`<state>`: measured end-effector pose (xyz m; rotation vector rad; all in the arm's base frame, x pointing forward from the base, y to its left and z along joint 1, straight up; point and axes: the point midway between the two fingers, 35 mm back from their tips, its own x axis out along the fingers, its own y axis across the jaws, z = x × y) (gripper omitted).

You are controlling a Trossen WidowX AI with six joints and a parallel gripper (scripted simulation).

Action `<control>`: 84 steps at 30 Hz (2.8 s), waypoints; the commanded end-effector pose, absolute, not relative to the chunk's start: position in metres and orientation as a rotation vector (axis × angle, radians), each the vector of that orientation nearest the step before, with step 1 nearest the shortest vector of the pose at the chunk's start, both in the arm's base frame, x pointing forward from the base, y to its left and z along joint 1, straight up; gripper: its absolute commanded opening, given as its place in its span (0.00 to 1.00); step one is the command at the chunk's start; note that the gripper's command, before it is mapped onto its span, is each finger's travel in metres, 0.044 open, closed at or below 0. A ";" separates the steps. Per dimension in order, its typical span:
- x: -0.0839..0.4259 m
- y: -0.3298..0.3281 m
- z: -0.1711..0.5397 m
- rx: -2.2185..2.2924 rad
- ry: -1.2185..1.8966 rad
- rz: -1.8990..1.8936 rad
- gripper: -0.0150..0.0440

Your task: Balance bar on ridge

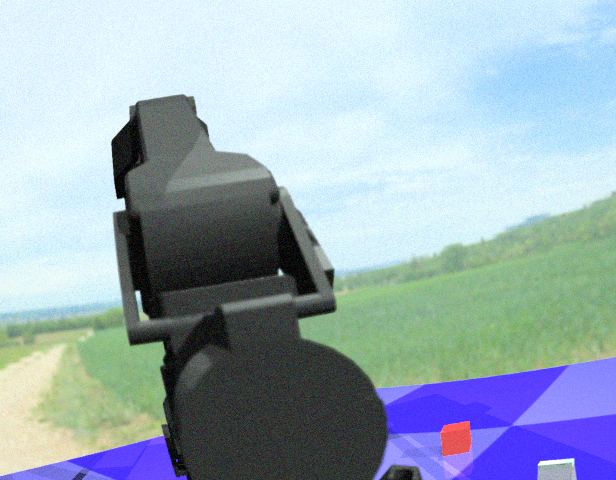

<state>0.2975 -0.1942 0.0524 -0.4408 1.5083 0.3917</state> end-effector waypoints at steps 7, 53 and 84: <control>0.297 -0.194 0.052 -0.440 1.508 0.392 0.45; 0.295 -0.192 0.161 -0.441 1.505 0.397 0.25; 0.350 -0.101 0.163 -0.764 1.411 0.721 0.25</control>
